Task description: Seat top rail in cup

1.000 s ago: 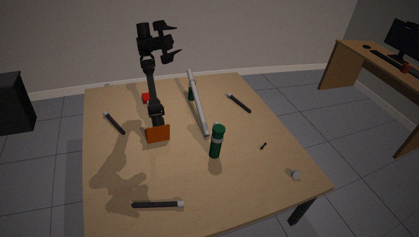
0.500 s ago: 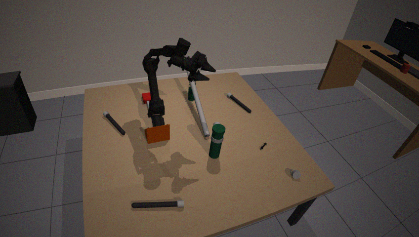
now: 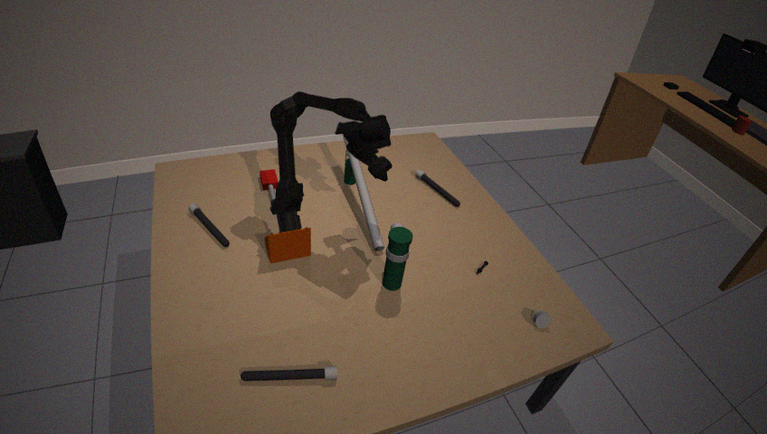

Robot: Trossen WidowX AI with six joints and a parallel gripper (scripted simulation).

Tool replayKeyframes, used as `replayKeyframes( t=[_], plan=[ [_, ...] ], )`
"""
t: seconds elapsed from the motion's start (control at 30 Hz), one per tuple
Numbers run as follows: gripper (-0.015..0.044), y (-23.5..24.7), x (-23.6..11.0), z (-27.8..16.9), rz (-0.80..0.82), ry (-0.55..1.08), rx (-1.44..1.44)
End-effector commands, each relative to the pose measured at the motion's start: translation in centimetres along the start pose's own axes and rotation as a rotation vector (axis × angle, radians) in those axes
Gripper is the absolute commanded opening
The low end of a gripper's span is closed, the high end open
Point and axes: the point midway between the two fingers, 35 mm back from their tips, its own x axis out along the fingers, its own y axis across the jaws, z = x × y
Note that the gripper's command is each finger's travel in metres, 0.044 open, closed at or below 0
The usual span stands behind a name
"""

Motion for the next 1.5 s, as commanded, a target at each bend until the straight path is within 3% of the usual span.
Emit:
replayKeyframes(
  t=[0.0,0.23,0.63,1.07,1.33,1.47],
  plan=[
    [0.044,0.7,0.5,-0.4,0.032,0.027,0.05],
    [0.044,-1.1,0.7,-0.7,0.006,0.032,-0.095],
    [0.044,-13.6,2.0,-4.0,-0.131,0.182,-1.098],
    [0.044,-13.8,2.0,-4.1,-0.132,0.185,-1.113],
    [0.044,-13.6,5.7,-6.4,-0.132,0.184,-1.113],
    [0.044,-13.6,5.9,-6.5,-0.132,0.184,-1.113]
  ],
)
